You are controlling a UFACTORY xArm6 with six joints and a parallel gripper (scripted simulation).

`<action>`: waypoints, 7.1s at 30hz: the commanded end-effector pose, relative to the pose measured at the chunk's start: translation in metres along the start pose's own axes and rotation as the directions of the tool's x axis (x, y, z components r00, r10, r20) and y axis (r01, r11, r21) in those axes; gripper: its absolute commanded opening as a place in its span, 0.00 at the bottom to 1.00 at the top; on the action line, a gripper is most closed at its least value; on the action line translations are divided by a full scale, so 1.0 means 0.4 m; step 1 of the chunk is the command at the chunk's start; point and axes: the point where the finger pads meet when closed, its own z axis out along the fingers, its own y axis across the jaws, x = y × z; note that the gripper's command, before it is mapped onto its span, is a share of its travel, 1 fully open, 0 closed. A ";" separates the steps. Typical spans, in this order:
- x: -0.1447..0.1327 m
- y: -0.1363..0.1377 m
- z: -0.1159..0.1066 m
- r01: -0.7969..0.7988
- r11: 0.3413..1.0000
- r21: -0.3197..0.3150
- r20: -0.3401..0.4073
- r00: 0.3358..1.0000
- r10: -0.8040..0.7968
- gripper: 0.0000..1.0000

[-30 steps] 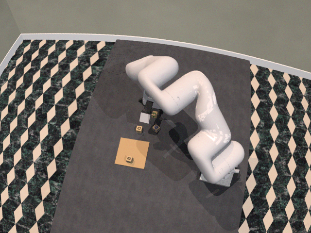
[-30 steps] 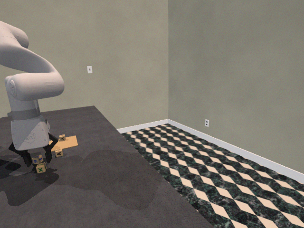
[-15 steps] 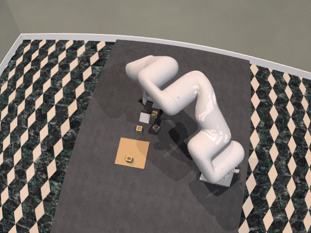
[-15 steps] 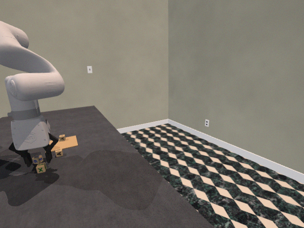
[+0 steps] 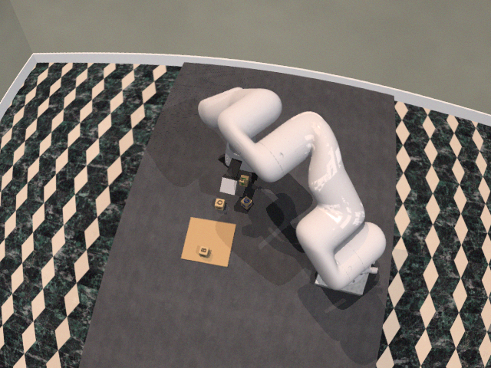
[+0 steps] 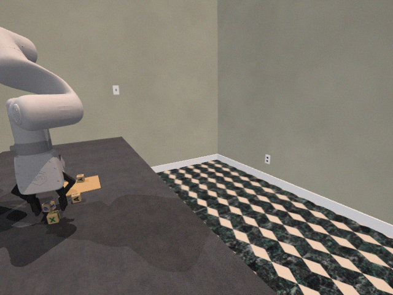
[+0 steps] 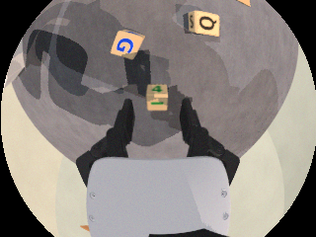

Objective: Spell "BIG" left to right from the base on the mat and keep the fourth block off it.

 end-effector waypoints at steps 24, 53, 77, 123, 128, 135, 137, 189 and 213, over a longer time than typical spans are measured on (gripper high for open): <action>-0.002 0.003 0.020 0.000 1.000 -0.003 0.002 1.000 0.000 0.63; -0.002 0.003 0.070 0.000 1.000 -0.003 0.002 1.000 0.000 0.63; -0.002 0.003 0.070 0.000 1.000 -0.003 0.002 1.000 0.000 0.63; -0.002 0.003 0.070 0.000 1.000 -0.003 0.002 1.000 0.000 0.21; -0.002 0.003 0.070 0.000 1.000 -0.003 0.002 1.000 0.000 0.21; -0.002 0.003 0.045 0.000 1.000 -0.003 0.002 1.000 0.000 0.21; -0.002 0.003 0.019 0.000 1.000 -0.003 0.002 1.000 0.000 0.21; 0.560 0.105 -0.190 0.035 0.999 -0.003 0.002 0.999 -0.035 0.21; 0.560 0.106 -0.142 0.035 0.999 -0.003 0.002 0.999 -0.035 0.21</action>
